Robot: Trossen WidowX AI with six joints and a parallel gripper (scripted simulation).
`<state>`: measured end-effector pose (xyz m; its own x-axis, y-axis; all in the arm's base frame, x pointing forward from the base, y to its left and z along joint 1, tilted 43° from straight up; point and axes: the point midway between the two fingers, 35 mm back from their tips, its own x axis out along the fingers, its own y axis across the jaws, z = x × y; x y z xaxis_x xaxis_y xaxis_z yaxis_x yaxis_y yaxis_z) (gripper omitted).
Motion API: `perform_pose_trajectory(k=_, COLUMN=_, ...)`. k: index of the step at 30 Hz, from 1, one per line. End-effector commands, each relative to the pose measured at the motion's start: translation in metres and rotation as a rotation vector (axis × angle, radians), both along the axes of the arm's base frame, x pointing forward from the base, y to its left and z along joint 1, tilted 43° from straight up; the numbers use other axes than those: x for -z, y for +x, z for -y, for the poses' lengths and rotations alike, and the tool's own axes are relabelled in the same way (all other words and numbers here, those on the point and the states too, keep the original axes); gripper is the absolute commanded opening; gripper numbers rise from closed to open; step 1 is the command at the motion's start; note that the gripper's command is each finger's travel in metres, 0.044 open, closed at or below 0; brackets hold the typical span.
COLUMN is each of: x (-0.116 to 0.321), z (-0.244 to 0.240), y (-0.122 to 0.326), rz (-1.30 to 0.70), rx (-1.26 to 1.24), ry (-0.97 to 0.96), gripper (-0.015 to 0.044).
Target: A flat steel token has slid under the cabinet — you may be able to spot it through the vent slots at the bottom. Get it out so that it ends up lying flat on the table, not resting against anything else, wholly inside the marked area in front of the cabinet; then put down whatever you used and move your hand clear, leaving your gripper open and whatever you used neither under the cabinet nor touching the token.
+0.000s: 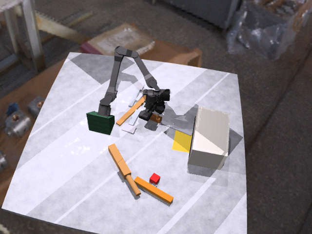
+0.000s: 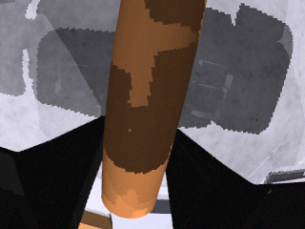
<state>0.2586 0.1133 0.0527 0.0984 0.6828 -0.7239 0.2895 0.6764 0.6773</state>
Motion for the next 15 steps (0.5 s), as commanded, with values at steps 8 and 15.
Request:
perform_pose_trajectory(k=8, x=-0.0016, z=-0.0050, y=-0.0142, rz=-0.007, rx=0.001, ry=0.001, gripper=0.0000)
perform_pose_trajectory(k=15, x=-0.0033, z=-0.0051, y=-0.0118, rz=-0.001, rx=0.001, ry=0.000, gripper=0.0000)
